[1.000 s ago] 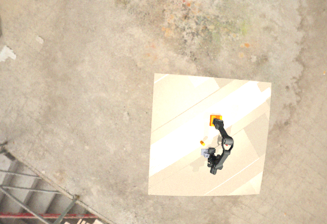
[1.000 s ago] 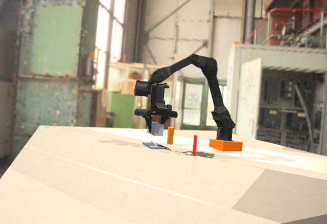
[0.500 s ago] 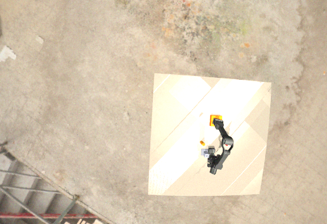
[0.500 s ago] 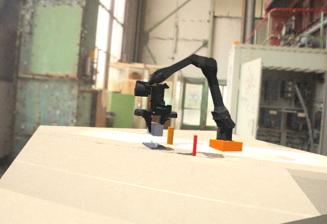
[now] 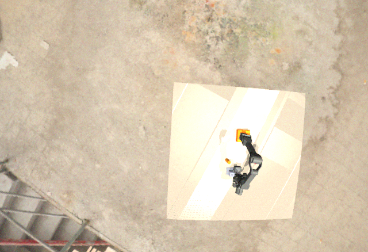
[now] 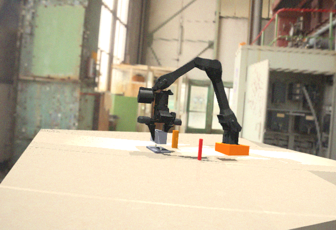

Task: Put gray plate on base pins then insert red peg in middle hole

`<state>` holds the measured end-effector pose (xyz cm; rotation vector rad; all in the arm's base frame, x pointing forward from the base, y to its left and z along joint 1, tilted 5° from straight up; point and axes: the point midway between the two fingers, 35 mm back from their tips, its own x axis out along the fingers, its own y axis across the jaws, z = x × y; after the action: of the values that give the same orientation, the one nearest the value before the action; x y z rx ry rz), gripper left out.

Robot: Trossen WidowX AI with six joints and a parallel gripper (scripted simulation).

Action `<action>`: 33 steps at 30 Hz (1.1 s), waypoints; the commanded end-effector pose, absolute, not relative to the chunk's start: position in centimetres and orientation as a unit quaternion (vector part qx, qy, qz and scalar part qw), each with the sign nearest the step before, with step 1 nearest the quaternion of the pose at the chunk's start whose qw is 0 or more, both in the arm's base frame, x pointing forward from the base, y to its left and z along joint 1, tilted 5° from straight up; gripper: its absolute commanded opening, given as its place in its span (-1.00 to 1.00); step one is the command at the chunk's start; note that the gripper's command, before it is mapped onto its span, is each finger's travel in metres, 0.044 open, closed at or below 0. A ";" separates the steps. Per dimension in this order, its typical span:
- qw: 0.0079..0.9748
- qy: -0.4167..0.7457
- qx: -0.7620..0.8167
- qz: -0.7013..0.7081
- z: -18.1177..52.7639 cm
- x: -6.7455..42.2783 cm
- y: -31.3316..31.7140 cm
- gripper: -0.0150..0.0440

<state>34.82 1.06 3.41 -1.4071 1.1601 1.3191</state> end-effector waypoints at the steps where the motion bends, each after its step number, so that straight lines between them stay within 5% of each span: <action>1: 0.426 0.468 -0.564 0.531 2.7 34.6 0.9 -0.49; 26: 0.429 0.466 -0.564 0.530 1.2 34.7 0.8 -0.49; 33: 0.429 0.466 -0.564 0.530 1.2 34.7 0.8 0.13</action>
<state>34.65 0.83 1.20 -1.4079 1.1624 1.3217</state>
